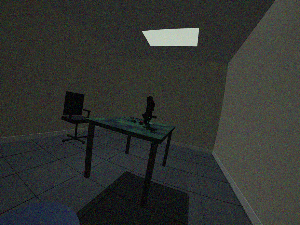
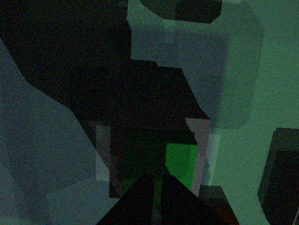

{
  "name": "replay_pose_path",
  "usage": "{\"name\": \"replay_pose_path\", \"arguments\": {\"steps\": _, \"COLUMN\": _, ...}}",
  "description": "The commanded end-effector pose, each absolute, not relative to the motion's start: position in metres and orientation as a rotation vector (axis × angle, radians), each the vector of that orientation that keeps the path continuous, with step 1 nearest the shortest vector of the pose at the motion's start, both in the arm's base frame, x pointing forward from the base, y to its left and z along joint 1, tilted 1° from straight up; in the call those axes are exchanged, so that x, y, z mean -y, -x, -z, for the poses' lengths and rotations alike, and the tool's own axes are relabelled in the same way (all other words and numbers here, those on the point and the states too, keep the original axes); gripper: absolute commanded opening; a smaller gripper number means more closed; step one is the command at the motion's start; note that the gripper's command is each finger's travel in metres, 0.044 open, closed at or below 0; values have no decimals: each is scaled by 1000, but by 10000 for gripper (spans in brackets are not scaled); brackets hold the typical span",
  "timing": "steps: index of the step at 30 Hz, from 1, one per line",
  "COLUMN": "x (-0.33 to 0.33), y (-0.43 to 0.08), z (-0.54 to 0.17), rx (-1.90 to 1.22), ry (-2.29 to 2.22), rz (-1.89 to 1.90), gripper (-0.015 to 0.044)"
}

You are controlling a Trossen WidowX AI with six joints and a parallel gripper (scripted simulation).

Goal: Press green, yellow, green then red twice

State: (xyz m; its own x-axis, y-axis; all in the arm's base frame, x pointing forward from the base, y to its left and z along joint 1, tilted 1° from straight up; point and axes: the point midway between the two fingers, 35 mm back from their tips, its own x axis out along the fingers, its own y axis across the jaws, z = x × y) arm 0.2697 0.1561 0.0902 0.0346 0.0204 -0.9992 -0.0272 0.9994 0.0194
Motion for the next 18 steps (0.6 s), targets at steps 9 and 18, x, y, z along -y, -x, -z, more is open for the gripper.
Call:
{"name": "replay_pose_path", "arguments": {"steps": 9, "x": -155, "y": -270, "z": -74, "rx": -1535, "ry": 5, "rz": -30, "gripper": 20}}
{"name": "replay_pose_path", "arguments": {"steps": 18, "x": -155, "y": -270, "z": -74, "rx": -1535, "ry": 5, "rz": -30, "gripper": 20}}
